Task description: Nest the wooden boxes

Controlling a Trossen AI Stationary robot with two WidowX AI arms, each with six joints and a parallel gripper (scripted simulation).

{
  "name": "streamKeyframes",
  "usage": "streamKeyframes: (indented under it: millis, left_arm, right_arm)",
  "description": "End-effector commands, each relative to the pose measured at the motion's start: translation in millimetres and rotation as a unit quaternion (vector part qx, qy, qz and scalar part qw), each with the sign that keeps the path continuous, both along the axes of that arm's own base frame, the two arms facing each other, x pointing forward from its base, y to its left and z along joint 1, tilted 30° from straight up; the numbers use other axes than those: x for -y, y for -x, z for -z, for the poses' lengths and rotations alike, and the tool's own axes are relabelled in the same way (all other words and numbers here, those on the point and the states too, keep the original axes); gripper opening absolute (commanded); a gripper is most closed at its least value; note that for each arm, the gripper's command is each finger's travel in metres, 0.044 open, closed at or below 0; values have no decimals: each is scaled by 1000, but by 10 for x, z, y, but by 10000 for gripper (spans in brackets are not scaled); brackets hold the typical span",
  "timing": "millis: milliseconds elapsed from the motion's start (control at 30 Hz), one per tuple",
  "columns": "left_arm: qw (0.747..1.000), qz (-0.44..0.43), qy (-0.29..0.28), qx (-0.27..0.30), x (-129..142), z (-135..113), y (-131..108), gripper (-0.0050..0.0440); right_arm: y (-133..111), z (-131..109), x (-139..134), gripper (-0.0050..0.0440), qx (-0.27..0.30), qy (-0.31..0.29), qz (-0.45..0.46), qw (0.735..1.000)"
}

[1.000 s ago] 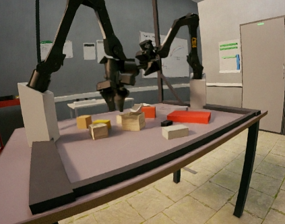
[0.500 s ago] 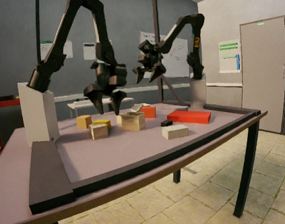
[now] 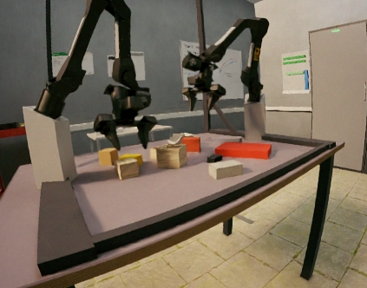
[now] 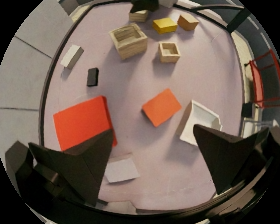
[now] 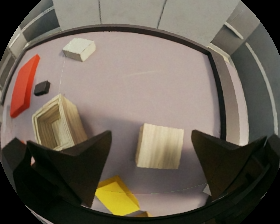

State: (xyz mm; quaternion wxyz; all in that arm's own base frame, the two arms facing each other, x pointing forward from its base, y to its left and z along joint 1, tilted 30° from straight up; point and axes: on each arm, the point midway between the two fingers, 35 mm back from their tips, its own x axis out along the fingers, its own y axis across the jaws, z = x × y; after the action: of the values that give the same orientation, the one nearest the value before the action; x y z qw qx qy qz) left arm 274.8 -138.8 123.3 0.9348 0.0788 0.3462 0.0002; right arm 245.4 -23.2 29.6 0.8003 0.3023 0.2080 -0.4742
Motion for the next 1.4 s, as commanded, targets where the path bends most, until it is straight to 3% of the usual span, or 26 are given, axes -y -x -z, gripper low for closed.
streamKeyframes:
  millis: [0, 267, 533, 1133, 1367]
  left_arm:
    - [999, -19, 20, -45, -124, -50, 106, 400]
    - [991, -51, 28, -122, -338, 29, 360, 400]
    - [990, -51, 20, -130, -352, 82, 384, 400]
    - [990, -51, 20, -130, -352, 82, 384, 400]
    - [990, -51, 20, -130, -352, 82, 384, 400]
  right_arm:
    - [90, 37, 37, 400, 38, 2, 33, 999]
    - [208, 65, 100, 400, 94, 1, 71, 993]
    - [187, 77, 101, 400, 96, -1, 73, 993]
    - [-79, 589, 172, 400, 93, -1, 72, 993]
    - [-113, 652, 183, 400, 93, 0, 72, 993]
